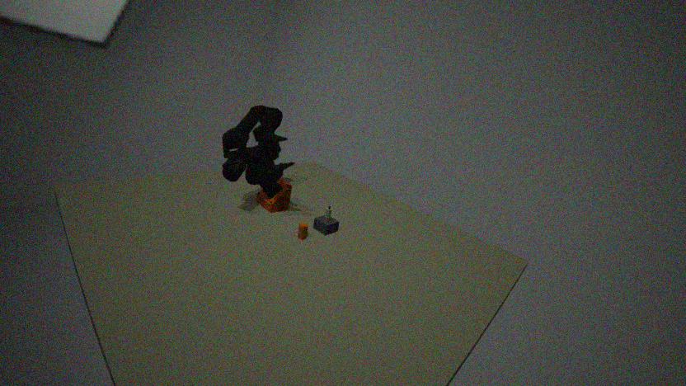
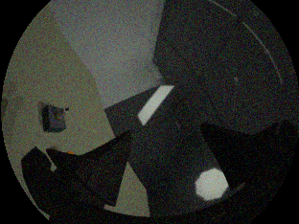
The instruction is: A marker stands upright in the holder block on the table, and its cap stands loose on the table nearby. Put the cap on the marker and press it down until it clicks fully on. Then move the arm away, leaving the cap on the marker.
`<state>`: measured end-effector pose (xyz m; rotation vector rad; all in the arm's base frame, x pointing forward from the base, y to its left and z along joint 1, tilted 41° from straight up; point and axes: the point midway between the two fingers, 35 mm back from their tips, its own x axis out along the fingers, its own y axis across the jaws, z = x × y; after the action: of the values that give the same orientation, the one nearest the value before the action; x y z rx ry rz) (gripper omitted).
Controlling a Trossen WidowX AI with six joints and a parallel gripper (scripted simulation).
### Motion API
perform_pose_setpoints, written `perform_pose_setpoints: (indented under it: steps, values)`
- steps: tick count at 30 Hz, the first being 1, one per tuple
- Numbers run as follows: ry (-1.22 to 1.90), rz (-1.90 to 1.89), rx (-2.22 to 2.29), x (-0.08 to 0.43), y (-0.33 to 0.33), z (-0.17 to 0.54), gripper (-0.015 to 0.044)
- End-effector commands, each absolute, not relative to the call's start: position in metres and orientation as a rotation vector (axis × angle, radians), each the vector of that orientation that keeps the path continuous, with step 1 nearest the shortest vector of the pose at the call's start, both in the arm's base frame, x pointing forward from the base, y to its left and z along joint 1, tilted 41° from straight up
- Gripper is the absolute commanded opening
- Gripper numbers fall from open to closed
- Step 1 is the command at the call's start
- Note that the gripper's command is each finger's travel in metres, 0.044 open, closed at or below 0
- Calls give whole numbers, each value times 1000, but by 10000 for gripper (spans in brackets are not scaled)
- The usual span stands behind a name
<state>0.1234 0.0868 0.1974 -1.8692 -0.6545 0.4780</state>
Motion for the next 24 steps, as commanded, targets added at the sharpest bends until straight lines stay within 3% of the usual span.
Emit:
perform_pose_setpoints:
  steps: [1,6,13,19,24]
  values:
    - [-657,482,-1881,123,87,197,374]
    - [-731,669,-2115,123,86,189,250]
    - [-1127,1250,-2459,123,71,157,250]
    - [-1839,1818,-2508,132,47,129,250]
    - [-2750,2148,-2137,156,32,111,250]
